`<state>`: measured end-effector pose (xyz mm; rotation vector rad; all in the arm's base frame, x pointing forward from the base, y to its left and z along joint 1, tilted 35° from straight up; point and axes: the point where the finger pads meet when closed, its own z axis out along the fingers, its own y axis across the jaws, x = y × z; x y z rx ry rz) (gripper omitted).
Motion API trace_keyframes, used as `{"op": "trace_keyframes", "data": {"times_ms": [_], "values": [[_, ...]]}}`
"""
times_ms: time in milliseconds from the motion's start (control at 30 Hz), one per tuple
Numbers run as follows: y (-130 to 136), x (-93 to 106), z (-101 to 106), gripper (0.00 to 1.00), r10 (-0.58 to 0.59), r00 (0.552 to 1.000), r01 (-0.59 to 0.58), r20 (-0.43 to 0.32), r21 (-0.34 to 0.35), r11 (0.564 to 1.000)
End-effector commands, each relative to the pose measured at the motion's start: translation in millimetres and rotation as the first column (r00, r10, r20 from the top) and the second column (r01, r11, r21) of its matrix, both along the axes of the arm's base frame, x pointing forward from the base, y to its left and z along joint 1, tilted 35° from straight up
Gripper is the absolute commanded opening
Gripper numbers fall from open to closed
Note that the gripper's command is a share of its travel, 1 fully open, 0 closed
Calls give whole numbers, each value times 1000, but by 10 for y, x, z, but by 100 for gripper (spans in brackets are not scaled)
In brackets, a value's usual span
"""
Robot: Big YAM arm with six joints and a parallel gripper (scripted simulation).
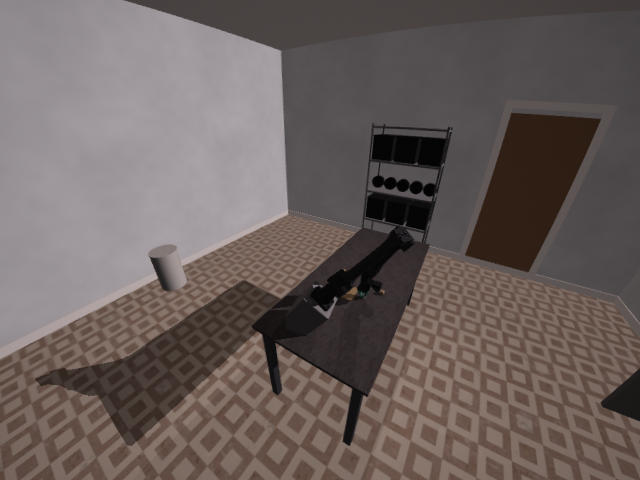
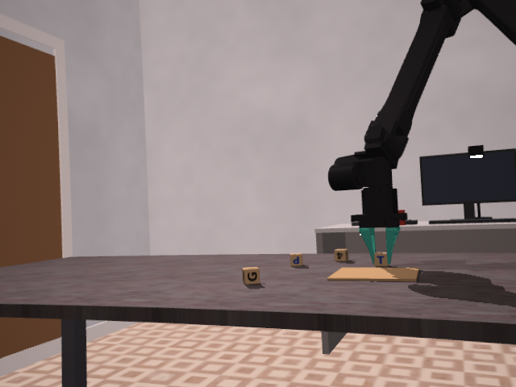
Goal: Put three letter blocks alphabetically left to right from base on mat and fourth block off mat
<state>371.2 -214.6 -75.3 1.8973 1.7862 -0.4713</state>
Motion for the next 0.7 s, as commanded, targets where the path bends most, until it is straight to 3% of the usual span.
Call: {"op": "trace_keyframes", "data": {"times_ms": [0, 367, 667], "values": [[-31, 24, -48, 20, 2, 1000, -2, -2, 0, 1000], [-31, 24, -48, 20, 2, 1000, -2, -2, 0, 1000], [-31, 24, -48, 32, 2, 1000, -2, -2, 0, 1000]]}}
